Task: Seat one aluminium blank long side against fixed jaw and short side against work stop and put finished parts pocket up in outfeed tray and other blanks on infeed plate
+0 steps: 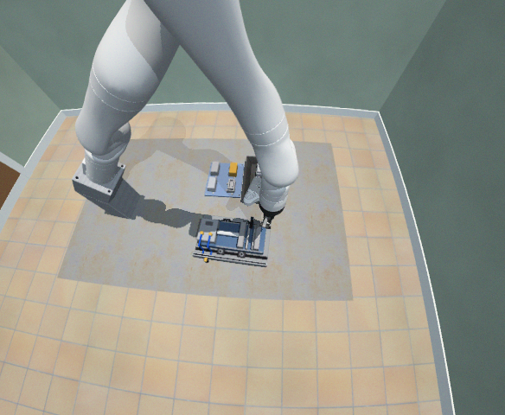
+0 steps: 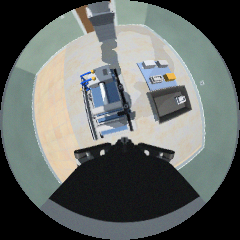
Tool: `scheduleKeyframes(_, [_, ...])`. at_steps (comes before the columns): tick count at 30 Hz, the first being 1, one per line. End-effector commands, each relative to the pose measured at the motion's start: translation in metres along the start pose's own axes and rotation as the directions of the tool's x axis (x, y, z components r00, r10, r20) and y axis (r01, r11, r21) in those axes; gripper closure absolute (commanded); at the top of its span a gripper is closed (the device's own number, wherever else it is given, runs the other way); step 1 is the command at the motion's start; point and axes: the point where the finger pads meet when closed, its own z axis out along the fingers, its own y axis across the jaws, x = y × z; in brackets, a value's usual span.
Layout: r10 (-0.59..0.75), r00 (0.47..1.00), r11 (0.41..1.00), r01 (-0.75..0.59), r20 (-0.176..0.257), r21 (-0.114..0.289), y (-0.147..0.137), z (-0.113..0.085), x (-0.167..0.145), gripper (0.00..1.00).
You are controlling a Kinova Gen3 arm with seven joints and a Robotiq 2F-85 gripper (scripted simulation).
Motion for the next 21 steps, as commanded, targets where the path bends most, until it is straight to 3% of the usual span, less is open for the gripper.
scheduleKeyframes(1, [0.014, 1.000, 1.000, -0.014, 0.001, -0.004, 0.009, -0.002, 0.007, 1.00])
scheduleKeyframes(21, [0.187, 0.982, 0.982, -0.187, 0.000, -0.002, 0.030, -0.001, 0.039, 1.00])
